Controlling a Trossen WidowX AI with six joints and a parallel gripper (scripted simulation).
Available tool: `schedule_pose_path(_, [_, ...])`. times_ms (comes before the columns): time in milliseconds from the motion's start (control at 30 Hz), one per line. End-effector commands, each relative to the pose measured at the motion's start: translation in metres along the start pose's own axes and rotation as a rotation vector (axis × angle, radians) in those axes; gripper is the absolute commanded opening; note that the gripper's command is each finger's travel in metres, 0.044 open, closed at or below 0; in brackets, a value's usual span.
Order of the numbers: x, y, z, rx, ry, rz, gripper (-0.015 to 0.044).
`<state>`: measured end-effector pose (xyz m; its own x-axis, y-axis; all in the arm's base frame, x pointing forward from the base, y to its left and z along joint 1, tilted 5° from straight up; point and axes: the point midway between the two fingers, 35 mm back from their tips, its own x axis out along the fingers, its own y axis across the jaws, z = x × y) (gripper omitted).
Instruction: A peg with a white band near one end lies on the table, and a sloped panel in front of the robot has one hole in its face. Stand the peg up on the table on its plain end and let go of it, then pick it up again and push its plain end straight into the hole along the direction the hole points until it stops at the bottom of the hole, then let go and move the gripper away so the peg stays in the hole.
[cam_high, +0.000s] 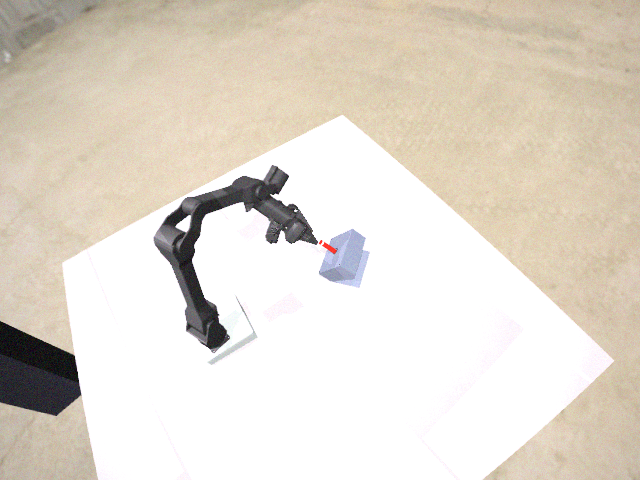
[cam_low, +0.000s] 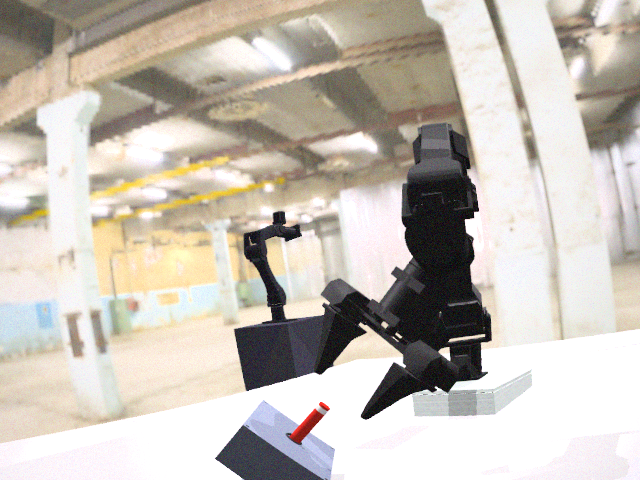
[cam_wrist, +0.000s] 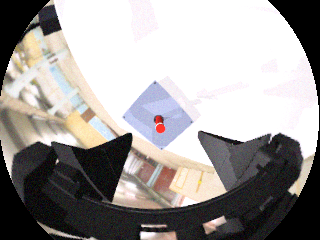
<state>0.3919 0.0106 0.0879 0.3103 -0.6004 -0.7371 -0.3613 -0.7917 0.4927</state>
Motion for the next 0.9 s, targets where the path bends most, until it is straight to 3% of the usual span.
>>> schedule_pose_path(0, [-0.01, 0.001, -0.002, 0.009, 0.009, 0.0, 0.044])
schedule_pose_path(867, [-0.046, -0.003, 0.003, 0.006, 0.009, -0.001, 0.044])
